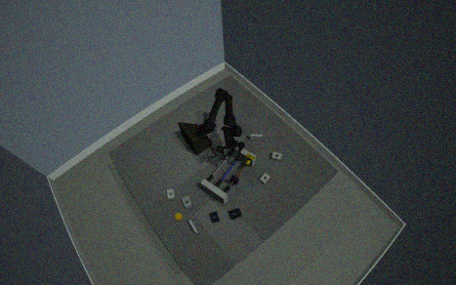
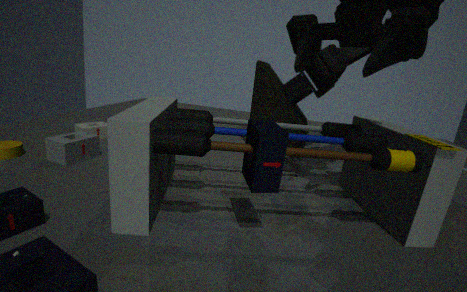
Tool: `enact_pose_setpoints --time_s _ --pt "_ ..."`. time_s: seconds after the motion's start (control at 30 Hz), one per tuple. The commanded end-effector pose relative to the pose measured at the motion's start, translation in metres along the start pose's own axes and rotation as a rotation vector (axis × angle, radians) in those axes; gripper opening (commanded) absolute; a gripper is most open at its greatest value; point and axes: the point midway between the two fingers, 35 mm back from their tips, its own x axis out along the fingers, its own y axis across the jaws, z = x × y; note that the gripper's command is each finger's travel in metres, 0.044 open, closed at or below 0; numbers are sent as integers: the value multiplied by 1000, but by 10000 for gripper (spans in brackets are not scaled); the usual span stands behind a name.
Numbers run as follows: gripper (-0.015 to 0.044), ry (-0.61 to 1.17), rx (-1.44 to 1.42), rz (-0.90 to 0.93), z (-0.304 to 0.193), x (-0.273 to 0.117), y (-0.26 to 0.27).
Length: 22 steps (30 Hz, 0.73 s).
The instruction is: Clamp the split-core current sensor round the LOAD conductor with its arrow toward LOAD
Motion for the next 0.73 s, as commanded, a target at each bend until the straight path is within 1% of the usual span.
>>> enact_pose_setpoints --time_s 0.0,0.03,0.53,0.67,0.7 --pt "440 -62 -47 18 -5 -5 -2" --pt "440 -16 -13 6 -2 -2 -1" --pt "440 -10 -9 4 -2 -1 0" --pt "440 107 89 -34 10 10 1" --pt "440 47 29 -13 1 3 1"
